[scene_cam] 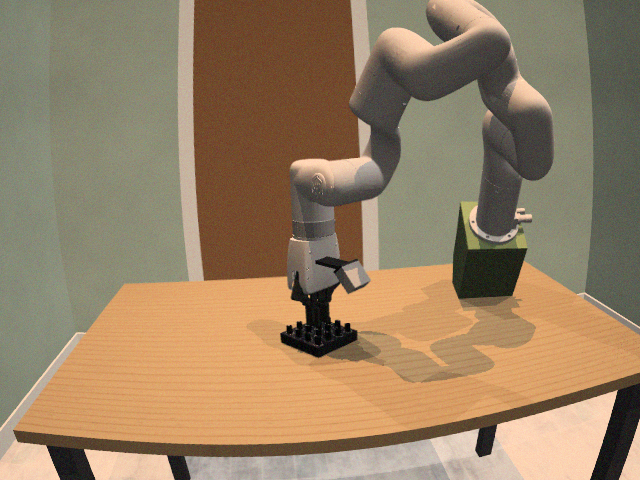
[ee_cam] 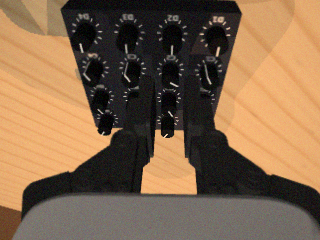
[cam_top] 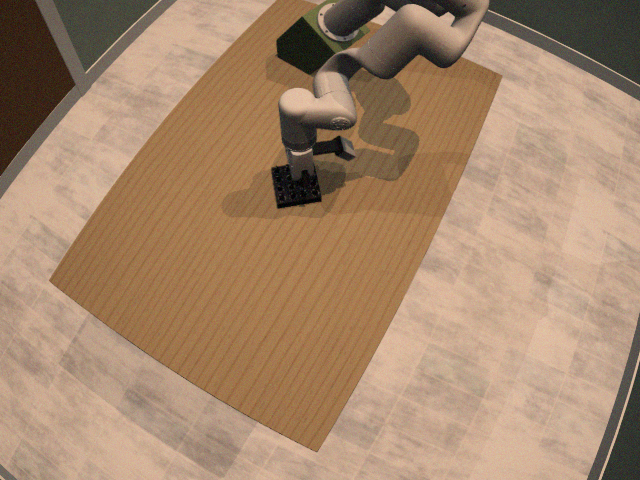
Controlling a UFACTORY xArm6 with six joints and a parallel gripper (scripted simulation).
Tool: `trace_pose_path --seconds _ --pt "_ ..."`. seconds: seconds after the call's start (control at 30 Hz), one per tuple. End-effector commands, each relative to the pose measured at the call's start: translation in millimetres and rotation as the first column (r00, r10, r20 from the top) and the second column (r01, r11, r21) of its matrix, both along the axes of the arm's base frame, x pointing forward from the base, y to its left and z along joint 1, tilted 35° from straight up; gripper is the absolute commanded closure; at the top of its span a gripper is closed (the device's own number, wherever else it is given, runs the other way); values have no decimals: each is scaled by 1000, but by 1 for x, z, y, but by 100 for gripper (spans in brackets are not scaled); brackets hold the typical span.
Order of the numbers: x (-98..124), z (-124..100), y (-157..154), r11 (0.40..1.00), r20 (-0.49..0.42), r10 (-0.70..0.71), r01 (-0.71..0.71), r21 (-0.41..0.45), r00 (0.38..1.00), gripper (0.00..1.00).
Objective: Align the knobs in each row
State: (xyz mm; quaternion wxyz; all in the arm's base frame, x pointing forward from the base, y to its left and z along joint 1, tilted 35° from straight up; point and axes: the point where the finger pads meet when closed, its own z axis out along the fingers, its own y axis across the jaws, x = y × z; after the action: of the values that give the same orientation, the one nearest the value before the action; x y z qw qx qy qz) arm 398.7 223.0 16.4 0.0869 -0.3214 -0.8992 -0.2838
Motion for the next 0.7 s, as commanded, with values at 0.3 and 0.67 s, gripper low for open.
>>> trace_pose_path --seconds 0.3,0.67 --pt "2 -5 4 1000 3 -1 1 1 1000 81" --pt "2 -5 4 1000 3 -1 1 1 1000 81"
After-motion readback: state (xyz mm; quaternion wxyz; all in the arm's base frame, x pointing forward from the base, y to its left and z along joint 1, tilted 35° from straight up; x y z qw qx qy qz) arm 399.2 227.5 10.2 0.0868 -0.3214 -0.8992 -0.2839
